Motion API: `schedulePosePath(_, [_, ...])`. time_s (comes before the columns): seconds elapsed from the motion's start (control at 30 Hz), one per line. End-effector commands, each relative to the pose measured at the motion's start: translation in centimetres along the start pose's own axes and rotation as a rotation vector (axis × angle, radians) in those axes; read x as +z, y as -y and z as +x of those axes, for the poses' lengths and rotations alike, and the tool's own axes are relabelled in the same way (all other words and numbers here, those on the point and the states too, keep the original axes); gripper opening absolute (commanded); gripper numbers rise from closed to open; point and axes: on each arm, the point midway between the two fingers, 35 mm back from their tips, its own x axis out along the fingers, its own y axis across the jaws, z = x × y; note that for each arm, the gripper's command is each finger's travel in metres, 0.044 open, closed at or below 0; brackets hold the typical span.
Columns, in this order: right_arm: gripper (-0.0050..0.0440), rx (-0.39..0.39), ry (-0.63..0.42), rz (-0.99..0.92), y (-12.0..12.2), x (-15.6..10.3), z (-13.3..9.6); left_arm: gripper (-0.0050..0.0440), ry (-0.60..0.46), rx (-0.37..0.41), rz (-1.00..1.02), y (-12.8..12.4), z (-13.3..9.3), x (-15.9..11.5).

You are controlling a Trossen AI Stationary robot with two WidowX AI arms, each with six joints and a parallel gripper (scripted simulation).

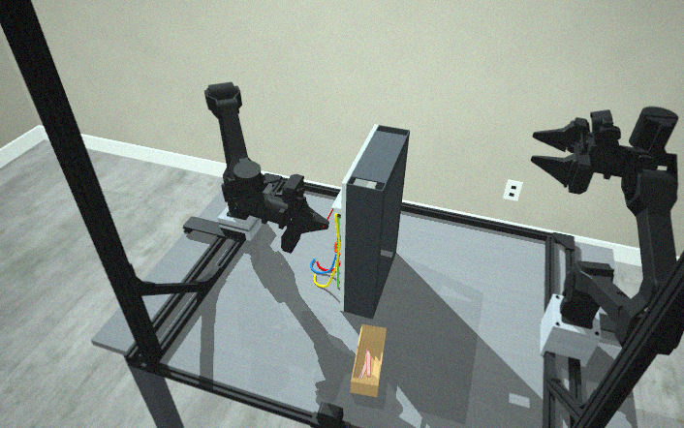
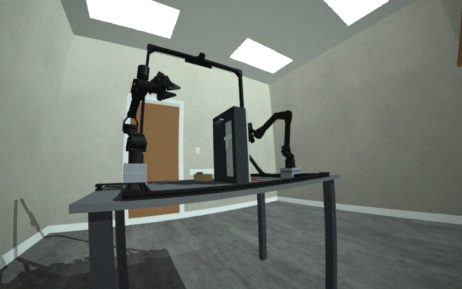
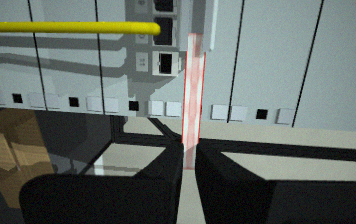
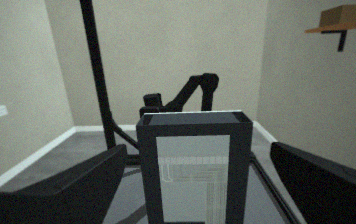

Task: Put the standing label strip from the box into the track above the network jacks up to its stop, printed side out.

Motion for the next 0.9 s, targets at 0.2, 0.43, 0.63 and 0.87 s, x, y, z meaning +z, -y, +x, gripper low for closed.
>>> schedulePosePath(0.2, [0.044,0.0,0.001,-0.006,-0.06,0.28,-0.01,-0.005,0.003,-0.018,-0.017,0.91,-0.13,0.59])
schedulePosePath(0.43, [0.044,0.0,0.001,-0.006,-0.06,0.28,-0.01,-0.005,0.003,-0.018,-0.017,0.89,-0.14,0.76])
schedulePosePath(0.63, [0.044,0.0,0.001,-0.006,-0.06,0.28,-0.01,-0.005,0.003,-0.018,-0.017,0.88,-0.14,0.85])
schedulePosePath(0.87, [0.044,0.0,0.001,-0.006,-0.06,0.28,-0.01,-0.005,0.003,-0.018,-0.017,0.87,-0.15,1.02])
